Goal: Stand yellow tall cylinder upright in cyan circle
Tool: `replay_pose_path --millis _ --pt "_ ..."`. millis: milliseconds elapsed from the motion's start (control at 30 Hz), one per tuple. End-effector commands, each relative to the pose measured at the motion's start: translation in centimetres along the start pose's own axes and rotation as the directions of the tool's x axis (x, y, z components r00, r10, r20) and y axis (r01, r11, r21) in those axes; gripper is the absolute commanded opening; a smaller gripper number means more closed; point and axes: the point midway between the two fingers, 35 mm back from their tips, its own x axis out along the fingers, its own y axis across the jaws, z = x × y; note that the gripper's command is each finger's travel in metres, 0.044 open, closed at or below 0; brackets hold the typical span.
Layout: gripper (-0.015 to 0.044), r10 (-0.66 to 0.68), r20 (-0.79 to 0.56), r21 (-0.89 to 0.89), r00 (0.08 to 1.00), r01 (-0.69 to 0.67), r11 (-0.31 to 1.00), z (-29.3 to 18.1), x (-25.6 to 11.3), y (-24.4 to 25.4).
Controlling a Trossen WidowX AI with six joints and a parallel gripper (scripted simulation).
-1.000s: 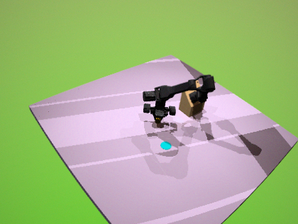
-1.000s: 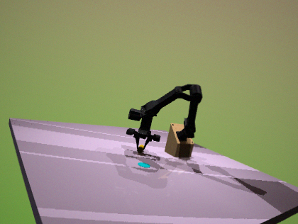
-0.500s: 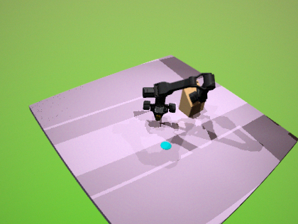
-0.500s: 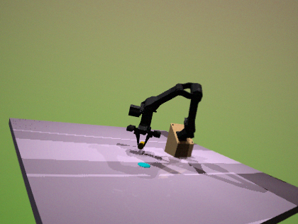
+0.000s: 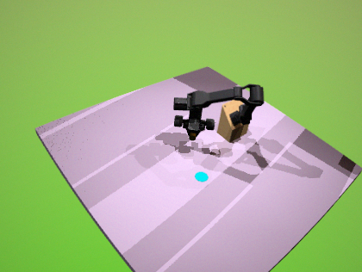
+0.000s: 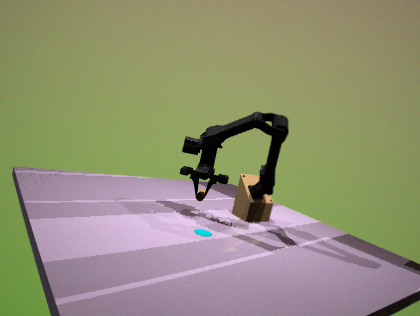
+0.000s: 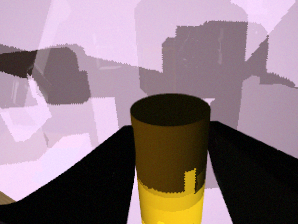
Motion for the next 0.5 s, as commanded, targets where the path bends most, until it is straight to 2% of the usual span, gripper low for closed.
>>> replay_pose_path --millis 0,467 --pt "0.0105 -0.01 -0.003 -0.011 1.0 0.01 1.0 0.1 -1.2 0.0" --pt "0.0105 -0.013 0.0 -0.027 1.0 0.013 1.0 0.0 -4.8 0.4"
